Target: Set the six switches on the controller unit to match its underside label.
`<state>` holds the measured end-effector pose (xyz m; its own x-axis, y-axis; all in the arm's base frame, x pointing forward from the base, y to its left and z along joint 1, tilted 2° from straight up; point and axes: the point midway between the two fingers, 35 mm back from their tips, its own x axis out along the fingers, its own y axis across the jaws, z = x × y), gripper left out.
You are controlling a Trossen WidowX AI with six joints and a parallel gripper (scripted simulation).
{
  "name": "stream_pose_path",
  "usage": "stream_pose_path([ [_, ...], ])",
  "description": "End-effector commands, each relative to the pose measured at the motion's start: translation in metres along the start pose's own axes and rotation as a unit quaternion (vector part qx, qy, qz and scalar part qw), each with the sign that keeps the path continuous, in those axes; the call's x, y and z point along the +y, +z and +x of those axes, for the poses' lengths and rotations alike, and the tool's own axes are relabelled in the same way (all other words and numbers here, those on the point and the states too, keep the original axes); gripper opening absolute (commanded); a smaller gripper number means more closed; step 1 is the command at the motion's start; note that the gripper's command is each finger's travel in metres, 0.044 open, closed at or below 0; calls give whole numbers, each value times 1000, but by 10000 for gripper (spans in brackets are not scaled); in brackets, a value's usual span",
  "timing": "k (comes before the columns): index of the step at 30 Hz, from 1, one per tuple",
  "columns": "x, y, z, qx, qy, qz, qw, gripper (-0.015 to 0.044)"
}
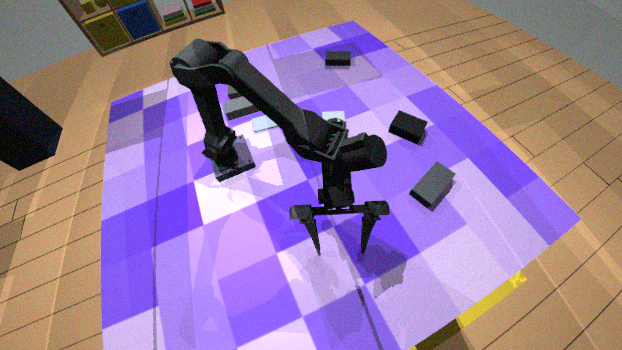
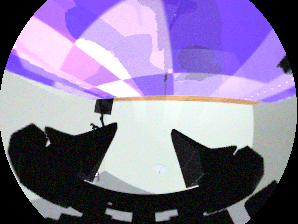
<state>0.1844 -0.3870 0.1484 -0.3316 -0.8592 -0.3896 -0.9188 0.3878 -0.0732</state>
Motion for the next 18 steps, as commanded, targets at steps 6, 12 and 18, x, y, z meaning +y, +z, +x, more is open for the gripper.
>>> stream_pose_path([
  [6,-14,9,-7,-21,-18,40,999,243],
  [12,-61,46,-40,-121,-58,195,971,85],
  [18,-94,81,-79,-221,-36,345,911,0],
])
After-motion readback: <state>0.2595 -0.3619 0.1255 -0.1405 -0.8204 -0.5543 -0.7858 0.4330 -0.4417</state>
